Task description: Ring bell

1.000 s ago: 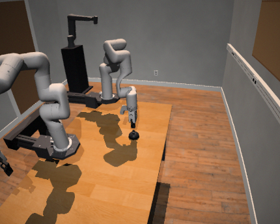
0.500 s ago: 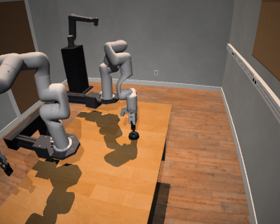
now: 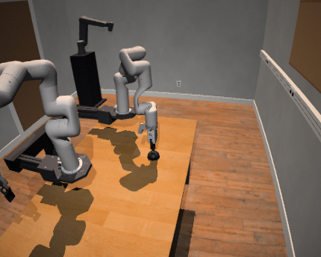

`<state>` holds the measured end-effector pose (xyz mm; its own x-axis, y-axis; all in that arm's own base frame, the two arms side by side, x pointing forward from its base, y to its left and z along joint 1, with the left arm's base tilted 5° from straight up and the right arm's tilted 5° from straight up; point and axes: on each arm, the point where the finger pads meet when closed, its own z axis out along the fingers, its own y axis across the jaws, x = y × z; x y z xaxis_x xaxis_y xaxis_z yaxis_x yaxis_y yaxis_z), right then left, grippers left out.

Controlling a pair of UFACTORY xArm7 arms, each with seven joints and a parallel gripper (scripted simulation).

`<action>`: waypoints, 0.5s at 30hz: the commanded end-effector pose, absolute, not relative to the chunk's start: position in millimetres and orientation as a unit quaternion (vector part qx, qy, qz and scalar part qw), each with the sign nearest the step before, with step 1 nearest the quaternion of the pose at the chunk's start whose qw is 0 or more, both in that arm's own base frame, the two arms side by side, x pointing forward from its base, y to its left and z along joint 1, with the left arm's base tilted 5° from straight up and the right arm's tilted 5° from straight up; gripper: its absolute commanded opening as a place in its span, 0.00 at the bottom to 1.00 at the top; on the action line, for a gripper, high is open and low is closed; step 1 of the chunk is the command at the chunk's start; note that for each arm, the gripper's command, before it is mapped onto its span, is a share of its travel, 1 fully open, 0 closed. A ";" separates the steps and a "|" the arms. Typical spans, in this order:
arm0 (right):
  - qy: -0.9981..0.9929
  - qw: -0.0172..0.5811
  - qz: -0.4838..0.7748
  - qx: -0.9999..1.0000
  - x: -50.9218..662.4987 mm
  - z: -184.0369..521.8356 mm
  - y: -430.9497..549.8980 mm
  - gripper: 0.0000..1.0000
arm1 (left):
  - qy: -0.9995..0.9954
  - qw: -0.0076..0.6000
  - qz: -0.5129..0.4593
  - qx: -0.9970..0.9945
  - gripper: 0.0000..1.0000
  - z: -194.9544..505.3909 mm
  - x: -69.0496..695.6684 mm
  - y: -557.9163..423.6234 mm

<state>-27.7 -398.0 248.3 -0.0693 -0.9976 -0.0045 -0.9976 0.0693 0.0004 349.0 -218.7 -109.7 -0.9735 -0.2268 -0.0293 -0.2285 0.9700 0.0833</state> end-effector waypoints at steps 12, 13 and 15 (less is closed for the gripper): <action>0.731 0.000 0.000 -0.682 -27.7 250.0 -399.0 1.00 | 0.992 0.011 0.042 -0.115 0.00 -116.6 350.4 -219.2; 0.731 0.000 0.000 -0.682 -27.7 250.0 -399.0 1.00 | 0.992 0.011 0.042 -0.115 0.00 -117.5 350.4 -219.1; 0.731 0.000 0.000 -0.682 -27.7 250.0 -399.0 1.00 | 0.992 0.011 0.042 -0.115 0.00 -118.5 350.4 -219.0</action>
